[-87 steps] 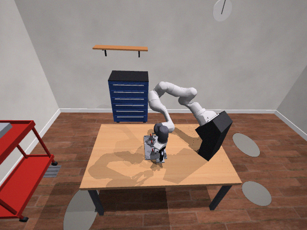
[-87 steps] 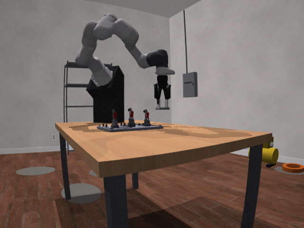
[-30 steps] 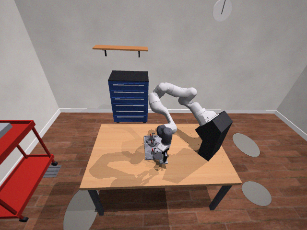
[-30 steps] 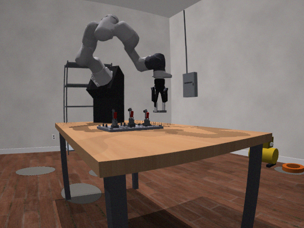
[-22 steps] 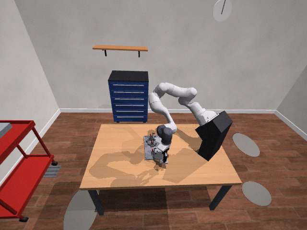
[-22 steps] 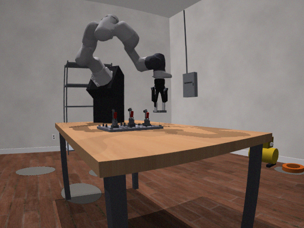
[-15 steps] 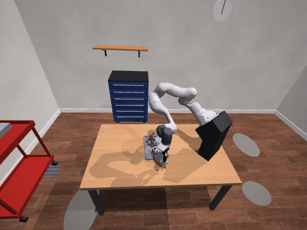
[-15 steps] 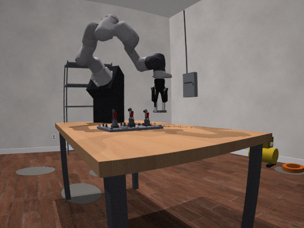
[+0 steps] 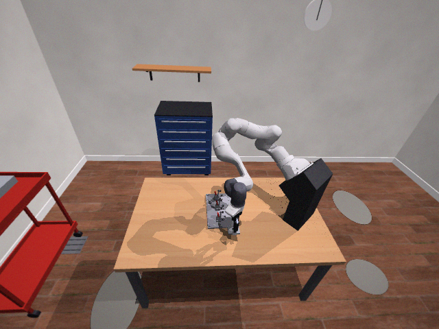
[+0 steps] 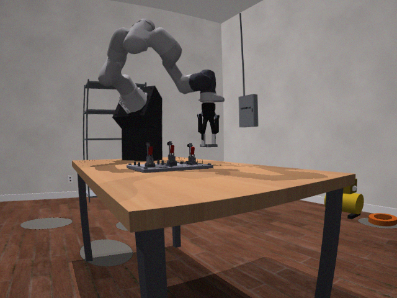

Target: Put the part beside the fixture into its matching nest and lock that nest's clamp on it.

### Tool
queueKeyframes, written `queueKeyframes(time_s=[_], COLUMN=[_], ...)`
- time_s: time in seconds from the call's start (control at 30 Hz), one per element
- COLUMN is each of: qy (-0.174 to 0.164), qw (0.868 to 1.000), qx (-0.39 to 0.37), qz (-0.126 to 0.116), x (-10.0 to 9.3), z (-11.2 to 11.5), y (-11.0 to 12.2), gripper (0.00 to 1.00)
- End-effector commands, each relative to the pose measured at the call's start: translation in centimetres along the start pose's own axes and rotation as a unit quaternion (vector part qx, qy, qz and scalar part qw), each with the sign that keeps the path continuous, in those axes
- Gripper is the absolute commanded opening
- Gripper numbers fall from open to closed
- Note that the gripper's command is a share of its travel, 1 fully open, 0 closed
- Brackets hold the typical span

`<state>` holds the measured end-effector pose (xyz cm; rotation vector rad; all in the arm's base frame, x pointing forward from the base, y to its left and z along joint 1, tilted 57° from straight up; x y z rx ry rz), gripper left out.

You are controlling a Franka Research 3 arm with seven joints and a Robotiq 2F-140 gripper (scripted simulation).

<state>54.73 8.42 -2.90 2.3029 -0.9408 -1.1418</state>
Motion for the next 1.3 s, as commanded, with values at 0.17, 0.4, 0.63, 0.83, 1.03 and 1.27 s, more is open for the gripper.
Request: queueKeyframes(time_s=[0.17, 0.4, 0.63, 0.83, 1.03, 1.27], qy=[0.0, 0.0, 0.0, 0.0, 0.0, 0.0], qw=[1.0, 1.0, 1.0, 1.0, 1.0, 1.0], qx=[0.001, 0.001, 0.001, 0.001, 0.001, 0.001], qz=[-0.003, -0.003, -0.003, -0.003, -0.003, -0.003], x=[0.06, 0.09, 0.16, 0.23, 0.27, 0.33], z=[0.15, 0.17, 0.2, 0.23, 0.26, 0.28], y=[-0.15, -0.16, -0.18, -0.2, -0.21, -0.23], gripper=[0.0, 0.0, 0.0, 0.0, 0.0, 0.0])
Point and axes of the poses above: the point where the finger pads meet when closed, its own x axis out along the fingers, its own y axis across the jaws, z = x × y, the point moved 5 cm from there along -x, back along the fingers, and after that the axes turned 6 degrees about x, right-handed, at the moved point
